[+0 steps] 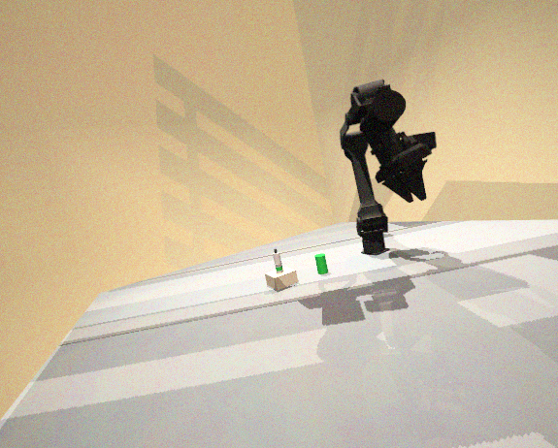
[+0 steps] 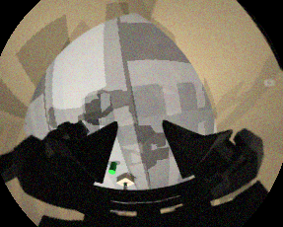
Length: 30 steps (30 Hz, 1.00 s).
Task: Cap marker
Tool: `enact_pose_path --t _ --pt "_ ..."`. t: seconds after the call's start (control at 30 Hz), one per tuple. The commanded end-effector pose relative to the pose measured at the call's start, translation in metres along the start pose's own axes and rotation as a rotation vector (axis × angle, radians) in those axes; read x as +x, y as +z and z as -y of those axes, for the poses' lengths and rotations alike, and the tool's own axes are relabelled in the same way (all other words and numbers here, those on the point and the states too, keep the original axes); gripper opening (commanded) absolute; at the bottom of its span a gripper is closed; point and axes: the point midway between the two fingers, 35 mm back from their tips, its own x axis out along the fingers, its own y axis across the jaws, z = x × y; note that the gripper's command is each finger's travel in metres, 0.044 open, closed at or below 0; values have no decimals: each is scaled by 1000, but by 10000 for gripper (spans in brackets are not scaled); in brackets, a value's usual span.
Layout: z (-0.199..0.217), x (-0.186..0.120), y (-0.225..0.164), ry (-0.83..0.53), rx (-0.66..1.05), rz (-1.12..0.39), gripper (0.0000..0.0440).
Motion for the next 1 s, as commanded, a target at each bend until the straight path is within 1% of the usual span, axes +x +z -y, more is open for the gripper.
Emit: enact_pose_path --t 0.0,0.97 --pt "2 -4 -13 -2 18 -25 330" --pt "-3 -25 -97 20 166 -145 329"
